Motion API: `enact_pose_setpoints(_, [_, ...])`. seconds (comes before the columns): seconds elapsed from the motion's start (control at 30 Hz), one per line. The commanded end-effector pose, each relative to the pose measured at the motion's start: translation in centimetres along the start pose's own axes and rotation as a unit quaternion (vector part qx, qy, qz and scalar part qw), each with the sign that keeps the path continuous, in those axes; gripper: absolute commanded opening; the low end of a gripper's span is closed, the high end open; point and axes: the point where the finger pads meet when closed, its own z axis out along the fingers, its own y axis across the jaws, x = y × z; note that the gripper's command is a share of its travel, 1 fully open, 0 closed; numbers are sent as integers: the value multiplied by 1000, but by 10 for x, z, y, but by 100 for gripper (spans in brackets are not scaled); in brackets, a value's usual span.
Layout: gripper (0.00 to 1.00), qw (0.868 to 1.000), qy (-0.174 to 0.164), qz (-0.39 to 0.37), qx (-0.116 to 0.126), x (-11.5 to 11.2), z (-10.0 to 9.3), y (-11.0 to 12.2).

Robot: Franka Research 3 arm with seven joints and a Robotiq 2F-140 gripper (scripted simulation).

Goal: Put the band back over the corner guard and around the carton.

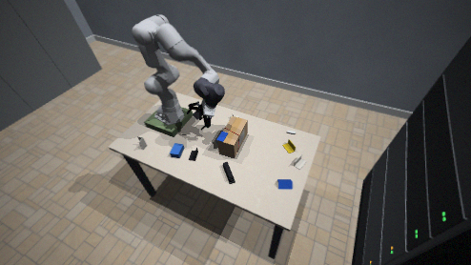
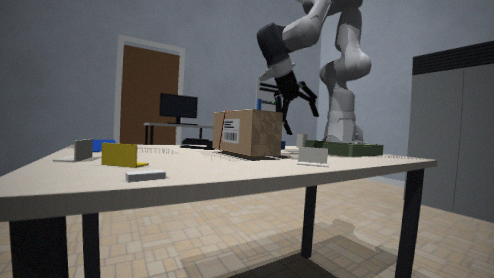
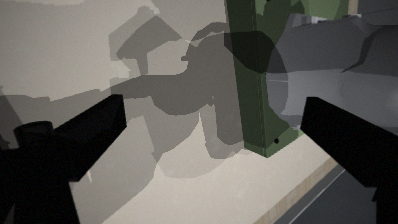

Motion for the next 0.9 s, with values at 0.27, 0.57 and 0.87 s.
enact_pose_setpoints(0.27, [100,1000,0,0,0,0,0,0])
enact_pose_setpoints(0.57, [100,1000,0,0,0,0,0,0])
enact_pose_setpoints(0.87, [100,1000,0,2,1,-2,-3,0])
